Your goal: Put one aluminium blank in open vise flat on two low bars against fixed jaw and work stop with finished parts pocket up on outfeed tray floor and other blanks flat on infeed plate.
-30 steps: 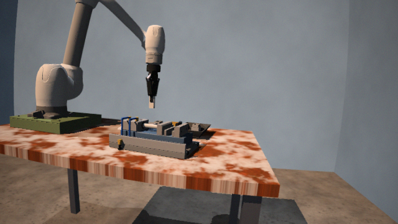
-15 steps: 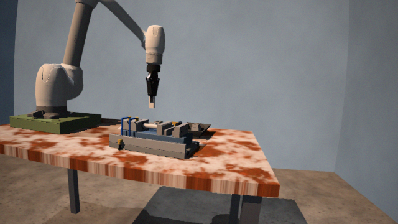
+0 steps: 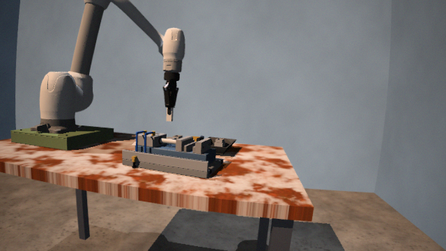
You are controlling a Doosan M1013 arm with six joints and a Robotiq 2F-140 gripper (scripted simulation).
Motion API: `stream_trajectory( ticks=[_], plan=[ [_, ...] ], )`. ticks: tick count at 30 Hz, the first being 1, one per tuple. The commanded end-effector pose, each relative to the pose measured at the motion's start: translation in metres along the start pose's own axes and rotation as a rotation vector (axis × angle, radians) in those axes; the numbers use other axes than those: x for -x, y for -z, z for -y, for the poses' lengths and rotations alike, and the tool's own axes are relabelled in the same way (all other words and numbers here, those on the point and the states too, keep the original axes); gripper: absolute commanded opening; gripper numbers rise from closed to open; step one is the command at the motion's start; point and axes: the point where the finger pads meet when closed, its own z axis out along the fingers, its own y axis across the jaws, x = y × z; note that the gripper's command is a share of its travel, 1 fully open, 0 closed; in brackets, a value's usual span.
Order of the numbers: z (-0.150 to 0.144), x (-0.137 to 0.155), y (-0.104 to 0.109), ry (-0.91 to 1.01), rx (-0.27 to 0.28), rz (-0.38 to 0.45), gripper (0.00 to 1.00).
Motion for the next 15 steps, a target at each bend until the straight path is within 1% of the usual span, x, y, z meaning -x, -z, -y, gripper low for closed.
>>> stream_trajectory(
  ticks=[1,5,15],
  plan=[
    [-0.001,-0.003,0.006,-0.003,-0.004,-0.005,0.00],
    [-0.001,-0.003,0.013,-0.003,-0.004,-0.005,0.00],
    [0.000,-0.002,0.040,-0.003,-0.004,-0.005,0.00]
  ],
)
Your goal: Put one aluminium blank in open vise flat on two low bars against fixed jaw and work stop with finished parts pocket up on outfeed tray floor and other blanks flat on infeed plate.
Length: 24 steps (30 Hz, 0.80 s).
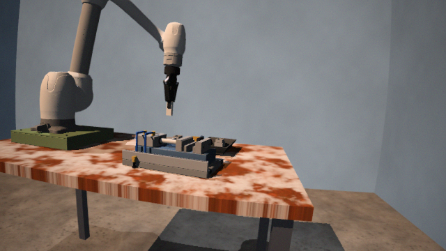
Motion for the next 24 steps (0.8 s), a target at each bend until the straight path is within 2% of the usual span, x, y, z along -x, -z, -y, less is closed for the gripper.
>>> stream_trajectory(
  ticks=[1,13,24],
  plan=[
    [0.000,-0.004,0.015,-0.003,-0.008,-0.014,0.00],
    [0.000,-0.004,0.035,-0.003,-0.008,-0.014,0.00],
    [0.001,-0.006,0.038,-0.003,-0.008,-0.014,0.00]
  ],
)
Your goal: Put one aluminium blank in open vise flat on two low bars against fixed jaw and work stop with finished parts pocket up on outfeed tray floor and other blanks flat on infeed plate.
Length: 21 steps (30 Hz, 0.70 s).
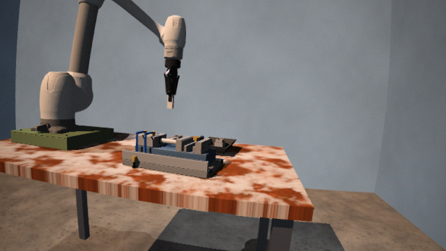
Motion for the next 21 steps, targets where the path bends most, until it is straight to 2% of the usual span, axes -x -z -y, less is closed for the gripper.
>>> stream_trajectory(
  ticks=[1,2,12,14,15,16,21],
  plan=[
    [0.001,-0.014,0.005,-0.004,-0.002,-0.004,0.00],
    [0.003,-0.037,0.006,-0.004,-0.001,-0.004,0.00],
    [0.006,-0.135,0.006,-0.007,0.006,-0.005,0.00],
    [0.006,-0.135,0.006,-0.007,0.006,-0.005,0.00],
    [0.006,-0.157,0.005,-0.007,0.008,-0.005,0.00],
    [0.005,-0.166,0.004,-0.008,0.008,-0.005,0.00],
    [0.005,-0.169,0.004,-0.008,0.008,-0.005,0.00]
  ],
)
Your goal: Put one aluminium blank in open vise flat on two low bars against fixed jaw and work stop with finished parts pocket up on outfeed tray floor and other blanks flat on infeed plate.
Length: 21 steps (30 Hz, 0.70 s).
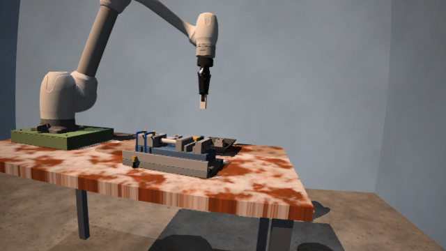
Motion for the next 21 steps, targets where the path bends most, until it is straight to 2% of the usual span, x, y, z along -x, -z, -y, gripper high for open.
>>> stream_trajectory(
  ticks=[1,11,21],
  plan=[
    [-0.005,-0.005,-0.007,-0.004,0.006,0.010,0.00],
    [-0.005,-0.005,-0.011,-0.004,0.006,0.010,0.00],
    [-0.005,-0.005,-0.024,-0.004,0.006,0.010,0.00]
  ],
)
